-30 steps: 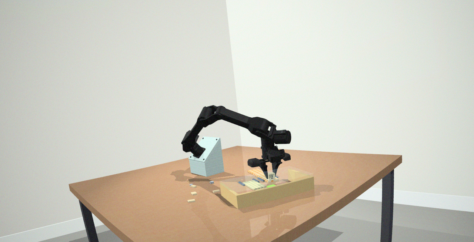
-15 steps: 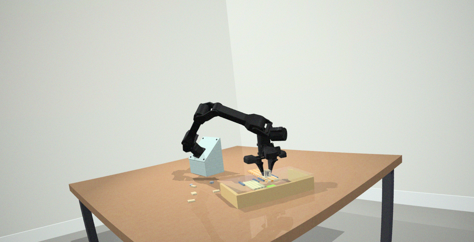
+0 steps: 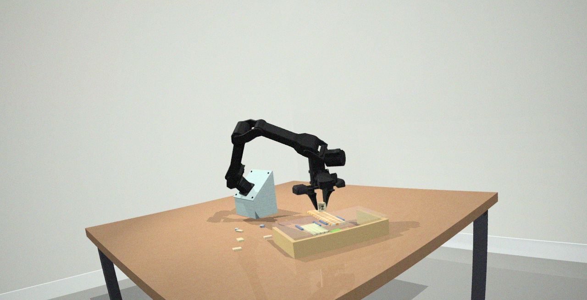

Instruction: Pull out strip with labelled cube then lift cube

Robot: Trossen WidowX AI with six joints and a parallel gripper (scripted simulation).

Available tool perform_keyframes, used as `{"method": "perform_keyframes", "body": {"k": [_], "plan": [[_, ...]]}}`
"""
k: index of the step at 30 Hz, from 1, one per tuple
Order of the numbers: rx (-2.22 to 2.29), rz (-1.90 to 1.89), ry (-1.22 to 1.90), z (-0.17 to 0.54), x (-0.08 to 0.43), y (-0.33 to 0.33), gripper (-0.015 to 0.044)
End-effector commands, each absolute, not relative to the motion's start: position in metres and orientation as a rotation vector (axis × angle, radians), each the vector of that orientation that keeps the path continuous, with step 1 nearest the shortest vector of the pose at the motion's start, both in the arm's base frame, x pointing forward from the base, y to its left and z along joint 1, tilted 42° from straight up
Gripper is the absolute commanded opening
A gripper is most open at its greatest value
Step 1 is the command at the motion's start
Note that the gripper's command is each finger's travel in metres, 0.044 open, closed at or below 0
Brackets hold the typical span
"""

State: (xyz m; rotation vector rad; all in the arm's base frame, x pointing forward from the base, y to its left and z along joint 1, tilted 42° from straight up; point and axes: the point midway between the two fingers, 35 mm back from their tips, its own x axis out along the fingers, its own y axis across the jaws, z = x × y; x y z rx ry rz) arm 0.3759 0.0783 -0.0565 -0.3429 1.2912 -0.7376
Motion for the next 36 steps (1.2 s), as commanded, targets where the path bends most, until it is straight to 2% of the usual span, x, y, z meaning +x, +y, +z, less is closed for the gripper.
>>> {"method": "perform_keyframes", "body": {"k": [1,22,36], "plan": [[-0.338,-0.737,1.291,-0.055,0.367,0.079,0.0],[-0.341,-0.738,1.294,-0.049,0.297,0.061,0.0],[-0.34,-0.737,1.295,-0.022,0.291,0.084,0.0]]}}
